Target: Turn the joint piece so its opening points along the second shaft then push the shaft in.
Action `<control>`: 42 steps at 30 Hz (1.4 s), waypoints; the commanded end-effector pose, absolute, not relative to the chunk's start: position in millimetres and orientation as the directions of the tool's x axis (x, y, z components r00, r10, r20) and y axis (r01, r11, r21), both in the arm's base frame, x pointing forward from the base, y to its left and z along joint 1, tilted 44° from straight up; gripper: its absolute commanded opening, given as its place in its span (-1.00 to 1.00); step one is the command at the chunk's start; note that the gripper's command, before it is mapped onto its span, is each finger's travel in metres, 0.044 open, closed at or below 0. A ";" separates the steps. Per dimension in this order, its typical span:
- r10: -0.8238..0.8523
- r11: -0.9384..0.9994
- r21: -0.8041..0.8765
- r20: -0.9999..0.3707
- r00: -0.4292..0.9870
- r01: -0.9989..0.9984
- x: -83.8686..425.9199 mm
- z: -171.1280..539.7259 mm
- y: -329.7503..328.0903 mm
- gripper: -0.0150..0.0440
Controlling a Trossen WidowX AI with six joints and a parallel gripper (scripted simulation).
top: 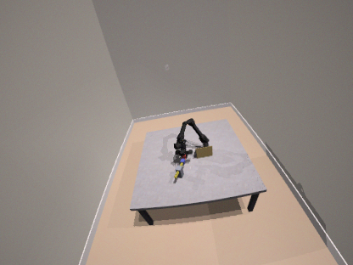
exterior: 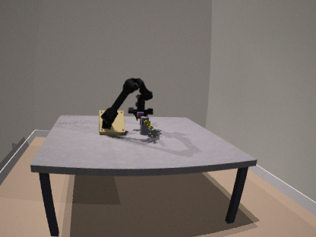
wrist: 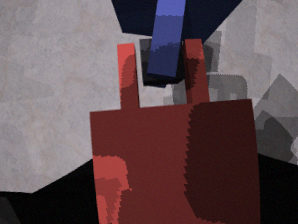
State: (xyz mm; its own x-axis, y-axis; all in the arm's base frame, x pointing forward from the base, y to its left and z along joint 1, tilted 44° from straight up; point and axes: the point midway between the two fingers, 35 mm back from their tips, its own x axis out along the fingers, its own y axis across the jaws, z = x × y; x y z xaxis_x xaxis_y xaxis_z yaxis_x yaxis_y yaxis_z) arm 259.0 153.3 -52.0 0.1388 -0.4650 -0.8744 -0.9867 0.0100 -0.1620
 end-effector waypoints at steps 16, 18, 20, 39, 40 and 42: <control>-0.464 0.010 -0.161 -0.875 0.138 -0.987 259.0 -52.0 153.3 -0.40; -0.464 0.010 -0.161 -0.875 0.138 -0.987 259.0 -52.0 153.3 -0.22; -0.464 0.010 -0.161 -0.875 0.138 -0.987 259.0 -52.0 153.3 -0.05; -0.464 0.010 -0.161 -0.875 0.138 -0.987 259.0 -52.0 153.3 1.00; -0.464 0.010 -0.161 -0.875 0.138 -0.987 259.0 -52.0 153.3 1.00; -0.464 0.010 -0.161 -0.875 0.138 -0.987 259.0 -52.0 153.3 1.00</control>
